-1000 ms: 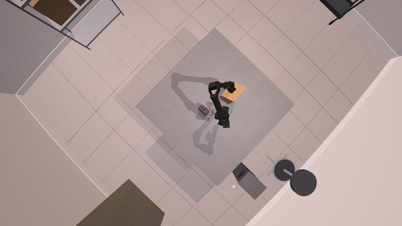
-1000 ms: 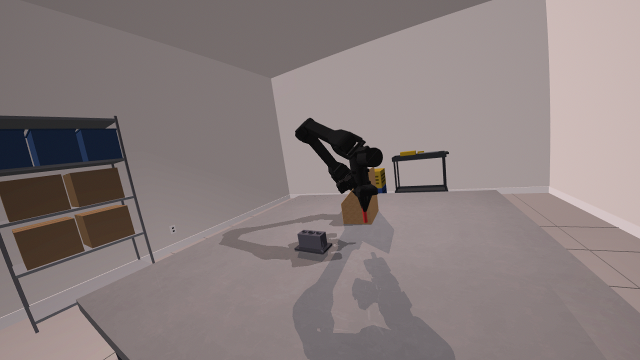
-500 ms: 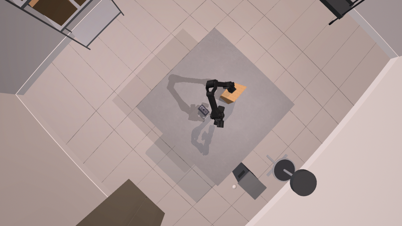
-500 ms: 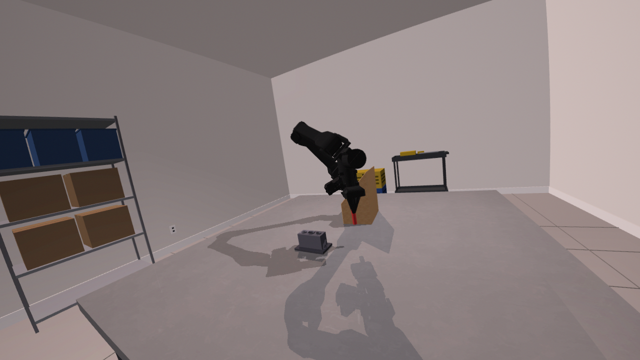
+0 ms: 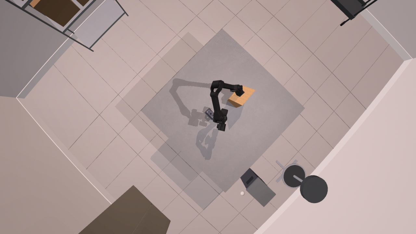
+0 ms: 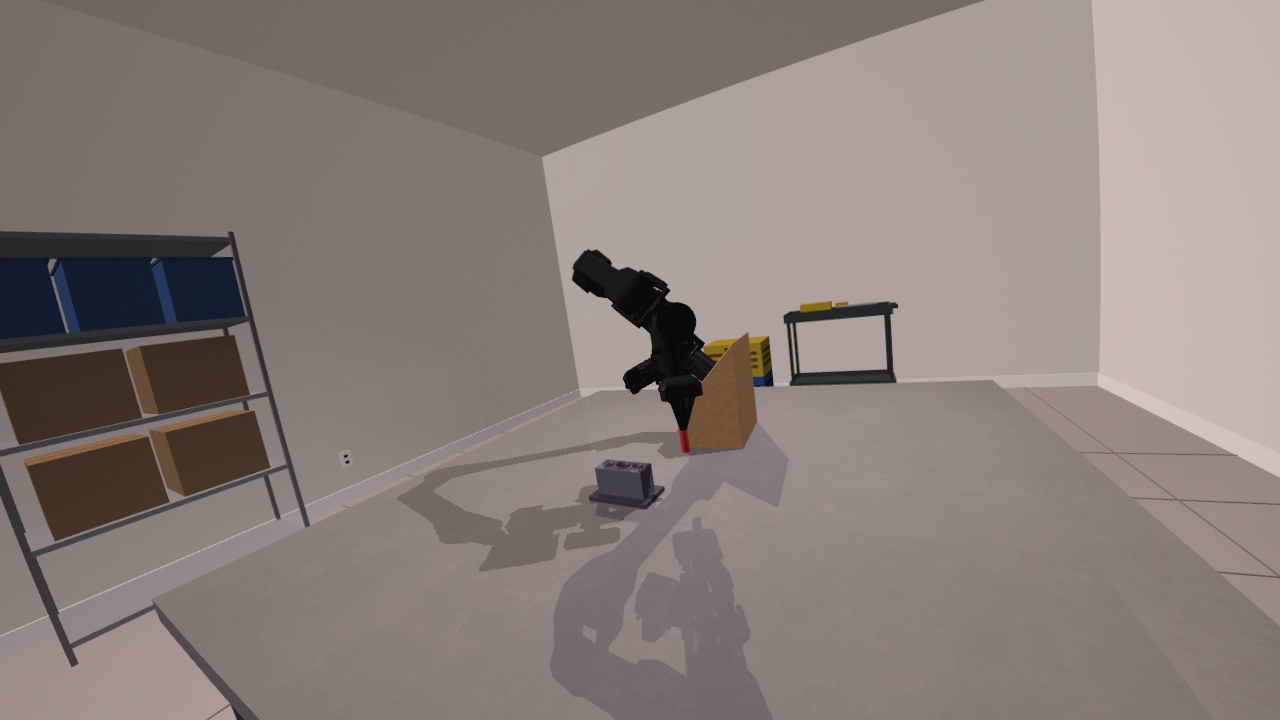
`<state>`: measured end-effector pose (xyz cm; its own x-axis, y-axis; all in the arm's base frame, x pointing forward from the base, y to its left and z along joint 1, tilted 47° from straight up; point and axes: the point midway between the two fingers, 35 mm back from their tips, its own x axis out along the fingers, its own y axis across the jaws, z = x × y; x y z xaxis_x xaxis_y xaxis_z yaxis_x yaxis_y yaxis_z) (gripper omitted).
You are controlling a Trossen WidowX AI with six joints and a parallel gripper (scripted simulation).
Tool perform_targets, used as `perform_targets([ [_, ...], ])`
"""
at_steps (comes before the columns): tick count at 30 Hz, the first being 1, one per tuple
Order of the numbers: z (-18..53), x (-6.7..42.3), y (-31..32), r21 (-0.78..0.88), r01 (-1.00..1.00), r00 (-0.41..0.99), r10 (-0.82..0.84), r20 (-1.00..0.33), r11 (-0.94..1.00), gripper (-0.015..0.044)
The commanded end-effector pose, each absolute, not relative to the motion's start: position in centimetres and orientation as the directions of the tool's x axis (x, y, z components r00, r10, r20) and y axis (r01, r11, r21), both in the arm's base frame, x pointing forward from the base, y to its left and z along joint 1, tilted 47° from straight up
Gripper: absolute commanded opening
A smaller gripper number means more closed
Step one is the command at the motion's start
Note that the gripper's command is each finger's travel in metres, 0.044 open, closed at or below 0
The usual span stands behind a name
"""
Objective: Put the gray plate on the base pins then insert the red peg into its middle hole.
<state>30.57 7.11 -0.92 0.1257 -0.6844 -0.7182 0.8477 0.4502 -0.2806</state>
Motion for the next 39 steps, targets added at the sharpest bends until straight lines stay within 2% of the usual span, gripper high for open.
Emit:
perform_targets([
  [1,-0.1,31.1,6.4,-0.283,0.846,0.128,-0.688,-0.714,0.451,0.0],
  [39,7.0,34.1,-0.6,-0.29,0.856,0.123,-0.714,-0.689,0.427,0.0],
])
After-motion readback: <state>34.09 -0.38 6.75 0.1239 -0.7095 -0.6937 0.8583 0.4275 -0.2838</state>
